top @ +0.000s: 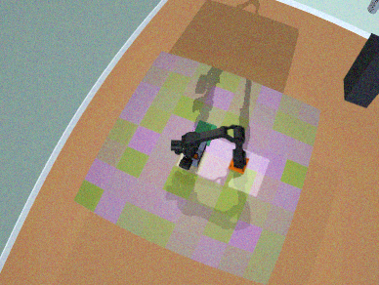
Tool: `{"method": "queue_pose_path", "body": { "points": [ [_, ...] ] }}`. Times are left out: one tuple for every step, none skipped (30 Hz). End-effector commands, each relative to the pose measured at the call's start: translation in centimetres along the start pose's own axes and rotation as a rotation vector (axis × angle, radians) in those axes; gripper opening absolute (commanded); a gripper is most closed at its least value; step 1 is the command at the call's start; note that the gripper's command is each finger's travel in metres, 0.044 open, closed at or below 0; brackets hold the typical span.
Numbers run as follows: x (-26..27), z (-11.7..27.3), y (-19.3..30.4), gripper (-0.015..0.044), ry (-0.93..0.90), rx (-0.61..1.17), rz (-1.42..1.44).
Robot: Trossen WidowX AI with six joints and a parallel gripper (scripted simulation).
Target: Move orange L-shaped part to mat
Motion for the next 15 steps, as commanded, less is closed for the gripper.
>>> {"method": "queue_pose_path", "body": {
  "points": [
    [0.0,-0.8,0.1,0.0180,0.003,0.008,0.001],
    [0.0,-1.0,0.1,0.0180,0.003,0.008,0.001],
    [0.0,-1.2,0.1,0.0180,0.003,0.008,0.001],
    [0.0,-1.3,0.1,0.0180,0.003,0.008,0.001],
    [0.0,-1.5,0.1,0.0180,0.003,0.008,0.001],
    [0.0,-1.7,0.1,0.0180,0.003,0.008,0.001],
    [0.0,-1.8,0.1,0.0180,0.003,0.009,0.001],
    [0.0,-2.0,0.1,0.0180,0.003,0.009,0.001],
    [0.0,-2.2,0.1,0.0180,0.003,0.009,0.001],
    [0.0,-2.3,0.1,0.0180,0.003,0.009,0.001],
    [0.0,-2.5,0.1,0.0180,0.003,0.009,0.001],
    [0.0,-2.7,0.1,0.0180,0.003,0.009,0.001],
    [0.0,-2.8,0.1,0.0180,0.003,0.009,0.001],
    [0.0,-2.9,0.1,0.0180,0.003,0.009,0.001],
    [-0.1,-3.0,0.1,0.0180,0.003,0.009,0.001]
  ]
}}
Point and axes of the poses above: the point midway between the two fingers, 35 mm back from their tips, its own z axis back along the fingers, its own x axis across the jaws, y = z × x, the point moved 2 cm from there along z, back along the fingers, and after that the axes turned 10 degrees about z, right-handed, at the moved point
